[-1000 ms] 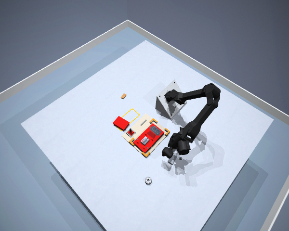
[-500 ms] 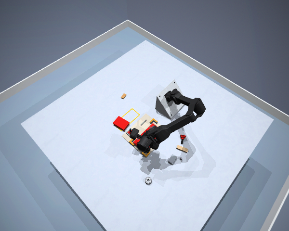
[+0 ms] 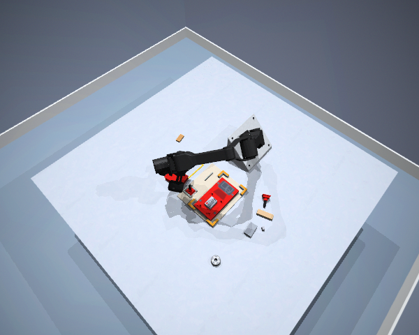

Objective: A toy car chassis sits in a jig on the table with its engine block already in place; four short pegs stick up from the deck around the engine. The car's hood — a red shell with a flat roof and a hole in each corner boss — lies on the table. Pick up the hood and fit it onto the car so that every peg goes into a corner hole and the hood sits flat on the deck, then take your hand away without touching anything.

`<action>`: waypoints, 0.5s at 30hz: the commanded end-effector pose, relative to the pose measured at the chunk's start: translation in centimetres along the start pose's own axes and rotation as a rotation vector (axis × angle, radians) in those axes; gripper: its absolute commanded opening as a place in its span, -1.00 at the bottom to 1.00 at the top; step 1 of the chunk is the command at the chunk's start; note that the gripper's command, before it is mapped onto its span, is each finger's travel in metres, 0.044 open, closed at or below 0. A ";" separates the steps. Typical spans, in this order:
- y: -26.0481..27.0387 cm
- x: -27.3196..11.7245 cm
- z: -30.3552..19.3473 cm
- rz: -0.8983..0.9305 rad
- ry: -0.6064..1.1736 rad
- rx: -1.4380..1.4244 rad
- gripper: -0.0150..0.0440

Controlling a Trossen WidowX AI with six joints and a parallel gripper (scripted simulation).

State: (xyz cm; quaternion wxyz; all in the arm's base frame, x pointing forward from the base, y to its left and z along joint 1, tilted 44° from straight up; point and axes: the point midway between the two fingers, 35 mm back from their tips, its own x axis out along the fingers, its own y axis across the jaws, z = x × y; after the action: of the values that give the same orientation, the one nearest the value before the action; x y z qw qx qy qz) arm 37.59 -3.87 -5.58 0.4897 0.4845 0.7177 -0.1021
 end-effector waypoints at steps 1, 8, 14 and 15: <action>-3.2 0.4 2.5 0.040 0.078 0.329 1.00; -4.1 0.5 3.2 0.051 0.098 0.415 1.00; -4.1 0.6 3.2 0.051 0.098 0.415 1.00; -4.1 0.6 3.2 0.051 0.098 0.415 1.00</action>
State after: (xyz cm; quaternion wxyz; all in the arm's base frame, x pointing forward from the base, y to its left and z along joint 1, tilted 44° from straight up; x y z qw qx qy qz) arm 36.24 -7.67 -8.72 0.3524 0.5944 0.6916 -0.2100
